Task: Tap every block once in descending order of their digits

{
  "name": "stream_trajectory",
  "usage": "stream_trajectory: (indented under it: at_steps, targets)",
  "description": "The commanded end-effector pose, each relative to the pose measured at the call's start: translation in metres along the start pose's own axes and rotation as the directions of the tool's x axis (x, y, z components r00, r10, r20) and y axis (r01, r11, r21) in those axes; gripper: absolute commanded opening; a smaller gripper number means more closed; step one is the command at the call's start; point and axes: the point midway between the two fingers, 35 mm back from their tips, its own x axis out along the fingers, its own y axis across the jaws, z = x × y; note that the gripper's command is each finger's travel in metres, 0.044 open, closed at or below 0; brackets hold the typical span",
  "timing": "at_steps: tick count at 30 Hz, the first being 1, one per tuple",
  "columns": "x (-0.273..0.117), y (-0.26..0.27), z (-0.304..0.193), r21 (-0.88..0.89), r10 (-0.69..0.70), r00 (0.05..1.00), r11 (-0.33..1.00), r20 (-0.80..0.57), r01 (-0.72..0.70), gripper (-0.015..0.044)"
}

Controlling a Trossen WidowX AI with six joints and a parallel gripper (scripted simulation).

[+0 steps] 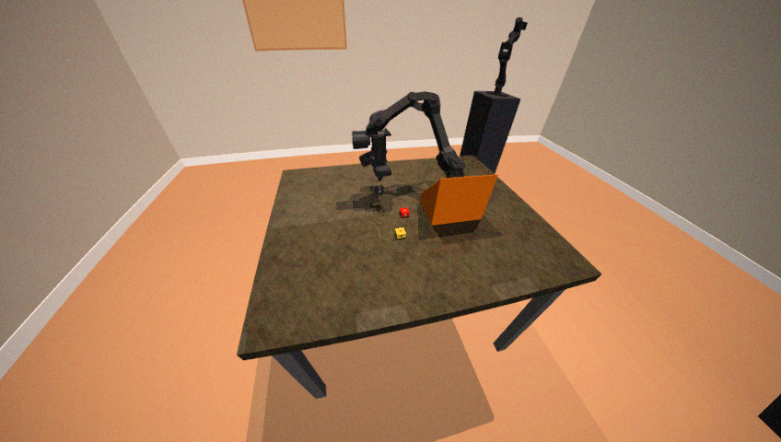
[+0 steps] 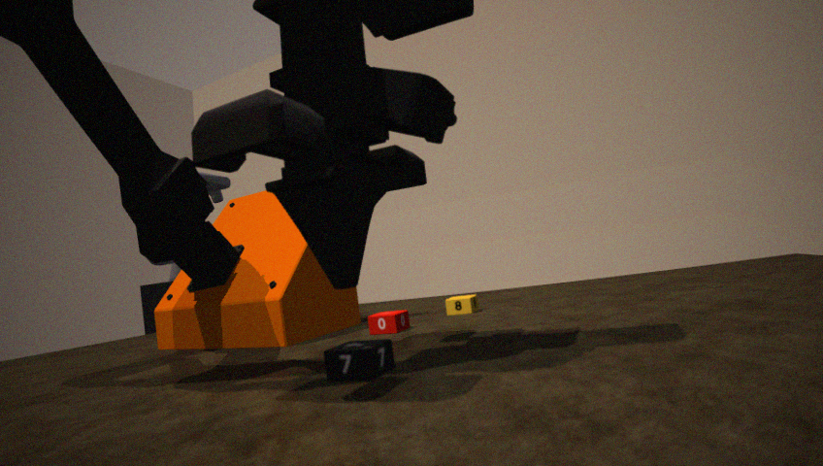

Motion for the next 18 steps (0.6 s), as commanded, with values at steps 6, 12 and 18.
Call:
stream_trajectory:
  at_steps: [6,12,18]
  targets:
    - [-0.068,0.0,0.001,0.003,-0.001,1.0,1.0,0.016,0.001,0.002]
    - [-0.071,0.073,-0.011,-0.005,0.028,0.999,1.0,0.022,-0.028,0.002]
    - [-0.068,0.168,-0.065,-0.002,0.013,1.0,1.0,0.014,-0.013,0.002]
